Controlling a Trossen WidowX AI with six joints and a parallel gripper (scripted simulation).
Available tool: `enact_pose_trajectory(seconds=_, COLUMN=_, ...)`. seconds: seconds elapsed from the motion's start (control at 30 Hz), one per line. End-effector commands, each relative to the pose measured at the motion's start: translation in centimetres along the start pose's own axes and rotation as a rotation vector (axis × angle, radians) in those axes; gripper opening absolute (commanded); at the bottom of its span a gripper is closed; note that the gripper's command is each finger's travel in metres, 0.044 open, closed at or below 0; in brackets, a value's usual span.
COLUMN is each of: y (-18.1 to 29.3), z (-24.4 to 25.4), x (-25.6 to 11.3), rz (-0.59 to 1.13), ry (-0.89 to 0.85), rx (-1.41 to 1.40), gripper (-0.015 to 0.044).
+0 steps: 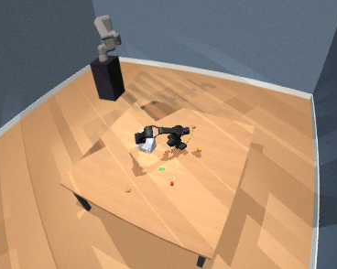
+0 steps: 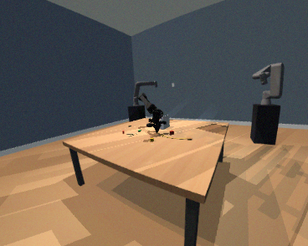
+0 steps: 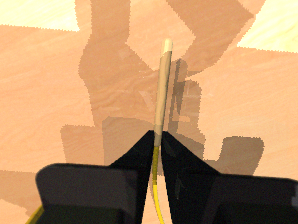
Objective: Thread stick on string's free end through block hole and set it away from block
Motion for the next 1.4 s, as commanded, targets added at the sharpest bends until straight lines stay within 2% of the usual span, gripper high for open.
enact_pose_trajectory(seconds=0.0, y=0.1, z=0.1, x=-0.8, rz=0.010, ry=0.001, rx=0.009, gripper=0.0000)
enact_pose_trajectory(seconds=0.93, y=0.0, z=0.0, x=-4.4, rz=0.010, ry=0.002, rx=0.009, gripper=0.0000)
enact_pose_trajectory(seconds=1.37, y=0.1, z=0.0, x=-4.0, rz=0.002, ry=-0.001, rx=-0.053, gripper=0.0000)
Point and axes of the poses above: the point midway between the two fingers, 35 mm back from their tips, its own x axis out along the fingers, its own z axis across the jaws, y = z × x, the point moved 6 cm from there along -x, back along the fingers, and after that the axes turned 4 degrees about x, right-handed, at the moved point
